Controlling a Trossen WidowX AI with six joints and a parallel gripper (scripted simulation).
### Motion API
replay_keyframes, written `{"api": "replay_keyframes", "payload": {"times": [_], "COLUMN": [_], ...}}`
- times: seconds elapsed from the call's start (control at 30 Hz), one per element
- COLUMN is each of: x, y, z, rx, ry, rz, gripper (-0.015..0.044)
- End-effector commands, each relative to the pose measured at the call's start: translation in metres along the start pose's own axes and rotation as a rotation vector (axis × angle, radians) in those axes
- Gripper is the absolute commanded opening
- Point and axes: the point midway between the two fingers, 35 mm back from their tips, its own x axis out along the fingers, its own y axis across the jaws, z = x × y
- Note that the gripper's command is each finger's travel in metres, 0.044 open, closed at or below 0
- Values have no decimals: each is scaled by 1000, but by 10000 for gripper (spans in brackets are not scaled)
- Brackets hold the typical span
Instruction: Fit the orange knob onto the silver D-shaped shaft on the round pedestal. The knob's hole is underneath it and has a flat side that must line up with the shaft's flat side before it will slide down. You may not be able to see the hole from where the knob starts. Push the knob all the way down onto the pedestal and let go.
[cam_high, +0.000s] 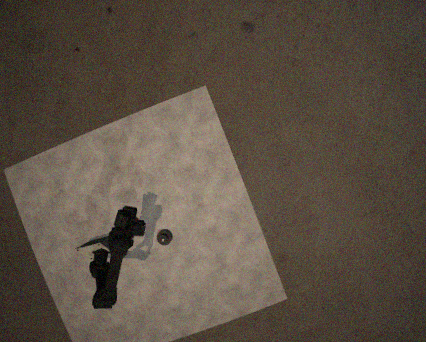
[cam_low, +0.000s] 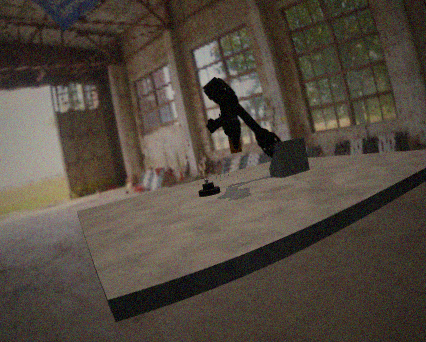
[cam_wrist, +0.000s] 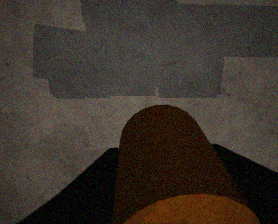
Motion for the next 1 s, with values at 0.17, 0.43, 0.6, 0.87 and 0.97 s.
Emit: {"api": "replay_keyframes", "payload": {"times": [0.17, 0.43, 0.6, 0.87, 0.97], "x": [-17, -32, -41, -57, -63], "y": [-2, -5, -6, -9, -10], "z": [0, 1, 1, 1, 1], "rx": [-2, -3, -3, -3, -3], "ry": [2, 4, 6, 8, 8], "rz": [162, 313, 413, 580, 644], "gripper": [0, 0, 0, 0, 0]}}
